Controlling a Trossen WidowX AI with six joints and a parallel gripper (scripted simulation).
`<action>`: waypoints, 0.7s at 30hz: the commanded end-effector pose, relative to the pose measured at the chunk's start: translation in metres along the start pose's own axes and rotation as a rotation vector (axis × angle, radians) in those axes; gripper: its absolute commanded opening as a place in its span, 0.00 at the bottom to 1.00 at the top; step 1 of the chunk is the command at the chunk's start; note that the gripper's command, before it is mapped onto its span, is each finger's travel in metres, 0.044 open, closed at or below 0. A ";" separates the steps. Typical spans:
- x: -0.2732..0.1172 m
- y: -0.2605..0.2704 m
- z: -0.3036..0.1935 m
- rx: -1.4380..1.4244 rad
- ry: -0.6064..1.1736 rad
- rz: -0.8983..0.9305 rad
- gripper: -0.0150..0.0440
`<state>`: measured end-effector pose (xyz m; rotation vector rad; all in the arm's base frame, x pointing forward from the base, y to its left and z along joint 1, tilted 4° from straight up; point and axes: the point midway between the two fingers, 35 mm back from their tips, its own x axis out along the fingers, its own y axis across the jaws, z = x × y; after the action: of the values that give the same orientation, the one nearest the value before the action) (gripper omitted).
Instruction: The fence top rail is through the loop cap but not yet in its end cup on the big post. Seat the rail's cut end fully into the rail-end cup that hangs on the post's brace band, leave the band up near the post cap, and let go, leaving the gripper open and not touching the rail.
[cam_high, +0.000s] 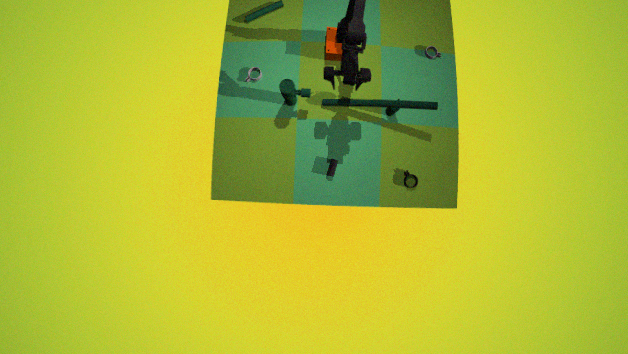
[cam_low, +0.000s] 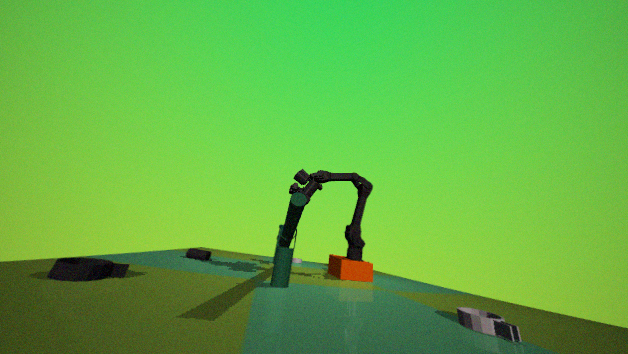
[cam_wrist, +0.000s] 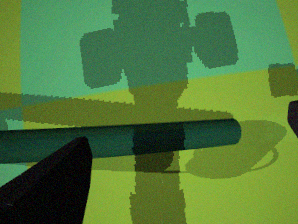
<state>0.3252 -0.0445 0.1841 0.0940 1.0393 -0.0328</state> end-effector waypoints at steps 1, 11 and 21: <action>0.004 0.003 0.000 -0.077 0.032 0.003 1.00; 0.058 0.031 -0.010 -1.014 0.314 0.205 1.00; 0.083 0.045 -0.019 -1.451 0.406 0.392 1.00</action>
<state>0.3498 -0.0092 0.1288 -0.7871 1.2379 0.7760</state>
